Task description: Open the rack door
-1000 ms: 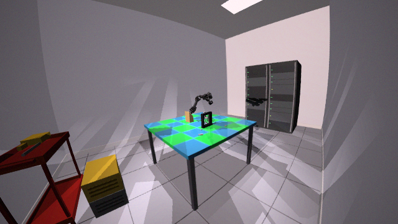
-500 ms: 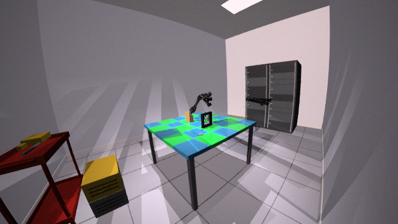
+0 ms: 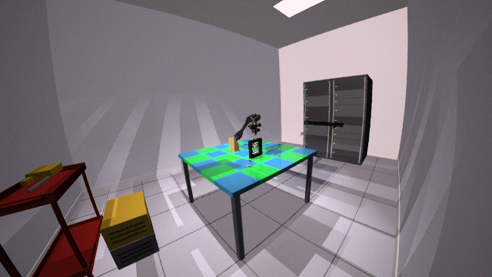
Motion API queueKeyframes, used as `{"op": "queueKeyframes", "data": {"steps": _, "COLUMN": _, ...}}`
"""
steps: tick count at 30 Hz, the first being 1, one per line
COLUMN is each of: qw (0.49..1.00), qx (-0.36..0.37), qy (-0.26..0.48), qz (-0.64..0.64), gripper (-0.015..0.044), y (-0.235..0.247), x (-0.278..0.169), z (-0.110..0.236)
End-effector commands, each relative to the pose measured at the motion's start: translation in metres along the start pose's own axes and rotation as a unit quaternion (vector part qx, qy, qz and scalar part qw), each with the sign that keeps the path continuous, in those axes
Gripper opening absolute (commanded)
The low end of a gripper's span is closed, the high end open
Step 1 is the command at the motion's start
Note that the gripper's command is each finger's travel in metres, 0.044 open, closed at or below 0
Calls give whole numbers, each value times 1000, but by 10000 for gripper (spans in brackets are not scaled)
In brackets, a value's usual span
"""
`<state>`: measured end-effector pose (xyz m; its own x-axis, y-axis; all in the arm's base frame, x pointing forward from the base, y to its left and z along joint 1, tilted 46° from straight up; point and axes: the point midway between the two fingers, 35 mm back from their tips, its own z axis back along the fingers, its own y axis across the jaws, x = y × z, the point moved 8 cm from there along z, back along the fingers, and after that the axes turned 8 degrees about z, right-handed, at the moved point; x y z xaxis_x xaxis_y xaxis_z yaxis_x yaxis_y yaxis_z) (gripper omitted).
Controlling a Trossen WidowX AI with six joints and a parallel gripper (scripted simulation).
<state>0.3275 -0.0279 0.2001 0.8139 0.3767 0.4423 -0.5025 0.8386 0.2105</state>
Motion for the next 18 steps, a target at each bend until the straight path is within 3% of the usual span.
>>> {"op": "queueKeyframes", "data": {"steps": 1, "qw": 999, "qx": 38, "qy": 25, "qz": -10, "gripper": 285, "y": -6, "x": -2, "z": -7}}
{"op": "queueKeyframes", "data": {"steps": 18, "qw": 966, "qx": 221, "qy": 109, "qz": -80, "gripper": 285, "y": -26, "x": -12, "z": -26}}
